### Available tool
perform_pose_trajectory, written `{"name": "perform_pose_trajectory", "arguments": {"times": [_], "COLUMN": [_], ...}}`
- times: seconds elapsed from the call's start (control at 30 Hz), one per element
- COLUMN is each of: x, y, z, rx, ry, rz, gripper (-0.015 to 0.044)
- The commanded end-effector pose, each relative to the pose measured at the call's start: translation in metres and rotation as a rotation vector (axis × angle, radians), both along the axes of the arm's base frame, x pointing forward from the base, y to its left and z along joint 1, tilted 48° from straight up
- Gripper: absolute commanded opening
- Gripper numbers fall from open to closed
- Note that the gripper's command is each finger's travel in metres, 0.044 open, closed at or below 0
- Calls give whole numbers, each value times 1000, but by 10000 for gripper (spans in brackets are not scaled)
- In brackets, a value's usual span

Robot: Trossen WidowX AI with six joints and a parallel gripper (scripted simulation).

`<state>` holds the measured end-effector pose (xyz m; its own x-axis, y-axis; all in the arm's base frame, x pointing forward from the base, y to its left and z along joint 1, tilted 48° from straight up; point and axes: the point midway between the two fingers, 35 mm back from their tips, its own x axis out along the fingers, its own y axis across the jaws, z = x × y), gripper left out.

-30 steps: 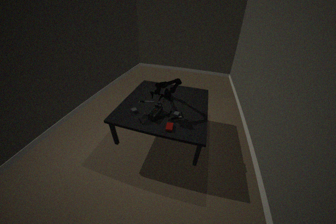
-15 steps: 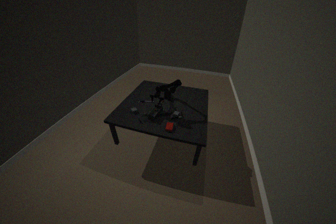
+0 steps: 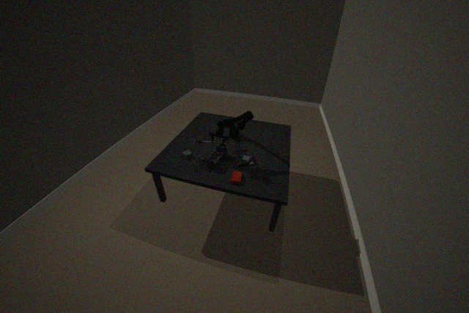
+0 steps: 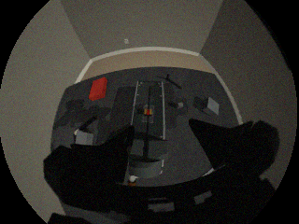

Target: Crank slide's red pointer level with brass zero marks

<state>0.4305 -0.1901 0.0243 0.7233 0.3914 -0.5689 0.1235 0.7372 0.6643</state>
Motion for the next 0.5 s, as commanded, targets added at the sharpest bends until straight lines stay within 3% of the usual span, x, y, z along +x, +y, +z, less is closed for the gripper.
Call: {"name": "perform_pose_trajectory", "arguments": {"times": [0.0, 0.2, 0.47], "x": [-1, -6, -28], "y": [-12, -35, -24], "z": [10, 33, 49], "rx": [-6, -4, 18], "ry": [-1, -2, 7], "rz": [-3, 1, -33], "gripper": [440, 440, 440]}}
